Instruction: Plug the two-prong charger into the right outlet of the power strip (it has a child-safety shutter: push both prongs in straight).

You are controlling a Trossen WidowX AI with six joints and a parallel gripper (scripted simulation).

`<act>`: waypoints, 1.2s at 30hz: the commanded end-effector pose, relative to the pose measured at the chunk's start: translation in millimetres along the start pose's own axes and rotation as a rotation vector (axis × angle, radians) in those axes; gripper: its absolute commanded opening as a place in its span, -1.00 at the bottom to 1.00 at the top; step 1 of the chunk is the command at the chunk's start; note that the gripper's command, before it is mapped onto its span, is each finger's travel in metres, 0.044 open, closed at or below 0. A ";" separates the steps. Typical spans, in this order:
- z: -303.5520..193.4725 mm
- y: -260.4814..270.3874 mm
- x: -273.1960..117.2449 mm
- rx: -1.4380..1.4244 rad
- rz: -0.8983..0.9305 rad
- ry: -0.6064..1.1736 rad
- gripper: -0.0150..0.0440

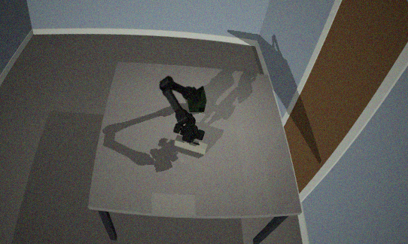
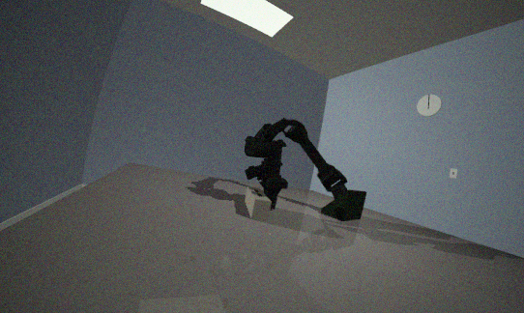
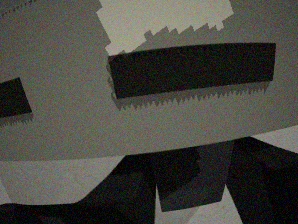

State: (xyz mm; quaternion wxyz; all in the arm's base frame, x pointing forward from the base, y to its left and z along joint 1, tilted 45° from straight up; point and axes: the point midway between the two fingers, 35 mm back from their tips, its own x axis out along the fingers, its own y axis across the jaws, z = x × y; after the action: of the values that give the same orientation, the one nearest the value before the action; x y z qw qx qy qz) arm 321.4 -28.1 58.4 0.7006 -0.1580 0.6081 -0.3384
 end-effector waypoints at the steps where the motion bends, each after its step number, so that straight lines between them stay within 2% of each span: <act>1: 0.8 -0.2 -0.6 0.001 0.000 -0.003 -0.49; 18: 0.7 -0.2 -0.6 0.001 0.000 -0.003 1.00; 36: -3.8 0.1 0.0 0.006 -0.002 -0.015 1.00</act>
State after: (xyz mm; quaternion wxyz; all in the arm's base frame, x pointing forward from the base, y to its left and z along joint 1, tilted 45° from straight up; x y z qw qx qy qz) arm 318.3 -27.6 57.5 0.7028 -0.1594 0.6053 -0.3380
